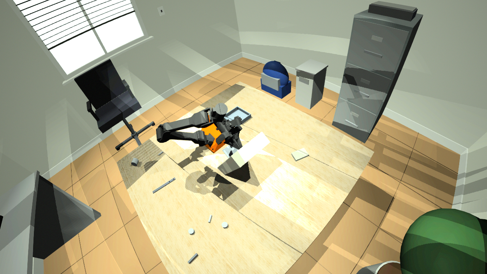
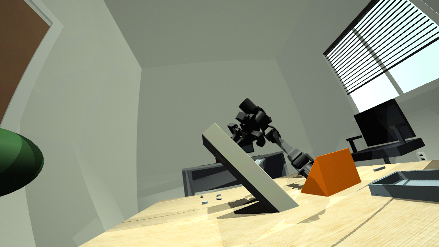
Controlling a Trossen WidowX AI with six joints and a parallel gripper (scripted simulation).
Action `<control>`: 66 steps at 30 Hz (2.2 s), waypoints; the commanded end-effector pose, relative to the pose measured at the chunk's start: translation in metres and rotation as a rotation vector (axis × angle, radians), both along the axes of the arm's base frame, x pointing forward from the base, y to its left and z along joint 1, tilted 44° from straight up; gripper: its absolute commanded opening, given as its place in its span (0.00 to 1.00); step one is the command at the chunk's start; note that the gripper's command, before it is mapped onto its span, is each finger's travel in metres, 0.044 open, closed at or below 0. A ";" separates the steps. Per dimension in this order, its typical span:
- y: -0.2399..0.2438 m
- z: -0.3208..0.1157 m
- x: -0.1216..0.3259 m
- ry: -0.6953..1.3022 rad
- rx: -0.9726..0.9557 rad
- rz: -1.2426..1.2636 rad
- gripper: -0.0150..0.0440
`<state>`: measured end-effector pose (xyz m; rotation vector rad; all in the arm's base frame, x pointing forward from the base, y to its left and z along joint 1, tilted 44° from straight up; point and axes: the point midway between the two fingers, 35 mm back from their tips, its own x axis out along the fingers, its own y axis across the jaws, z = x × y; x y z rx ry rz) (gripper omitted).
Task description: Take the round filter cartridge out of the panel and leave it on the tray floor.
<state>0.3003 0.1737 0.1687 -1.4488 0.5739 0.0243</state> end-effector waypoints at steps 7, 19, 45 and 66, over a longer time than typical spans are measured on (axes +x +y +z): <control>-0.003 -0.004 0.006 0.004 -0.003 -0.002 0.44; -0.004 -0.005 0.010 0.004 -0.003 -0.002 0.44; -0.002 -0.003 0.008 -0.005 -0.003 0.010 0.35; -0.006 -0.007 0.014 0.169 -0.446 0.195 0.25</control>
